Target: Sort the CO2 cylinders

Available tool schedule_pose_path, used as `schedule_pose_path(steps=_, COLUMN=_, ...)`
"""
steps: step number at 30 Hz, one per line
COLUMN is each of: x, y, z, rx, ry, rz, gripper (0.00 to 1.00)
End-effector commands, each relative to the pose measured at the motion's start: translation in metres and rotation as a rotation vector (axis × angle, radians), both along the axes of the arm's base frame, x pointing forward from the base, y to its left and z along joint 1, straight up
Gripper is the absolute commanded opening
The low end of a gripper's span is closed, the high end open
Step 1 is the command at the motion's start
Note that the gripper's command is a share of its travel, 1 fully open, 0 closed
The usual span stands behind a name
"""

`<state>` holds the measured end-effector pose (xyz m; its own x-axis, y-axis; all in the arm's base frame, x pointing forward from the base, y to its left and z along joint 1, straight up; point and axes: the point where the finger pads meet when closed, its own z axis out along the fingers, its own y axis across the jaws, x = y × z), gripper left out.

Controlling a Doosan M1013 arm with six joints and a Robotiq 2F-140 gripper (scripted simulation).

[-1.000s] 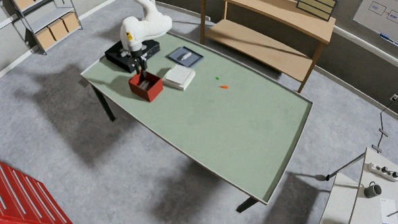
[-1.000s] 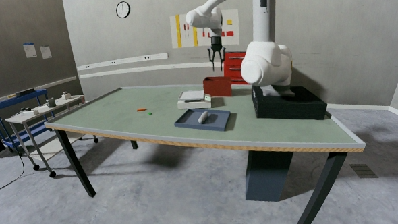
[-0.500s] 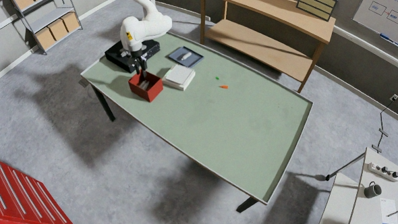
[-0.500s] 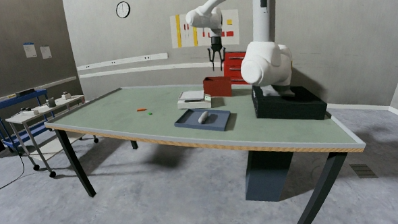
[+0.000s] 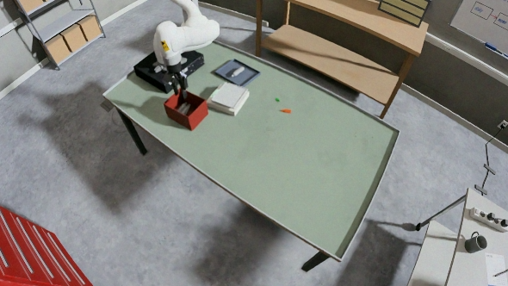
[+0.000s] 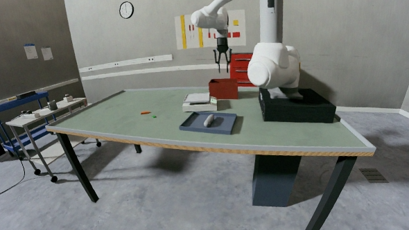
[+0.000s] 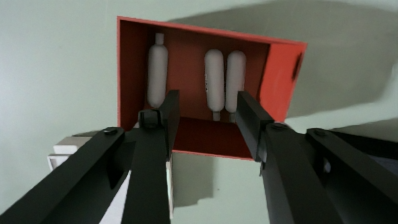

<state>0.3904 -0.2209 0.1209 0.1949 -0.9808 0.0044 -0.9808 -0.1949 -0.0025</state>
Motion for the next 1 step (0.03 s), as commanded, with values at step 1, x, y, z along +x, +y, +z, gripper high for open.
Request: schedule_pose_path(steps=1, x=0.0004, y=-0.0001, z=0.0005, rx=0.0, ry=-0.001, rz=0.0, gripper=0.4)
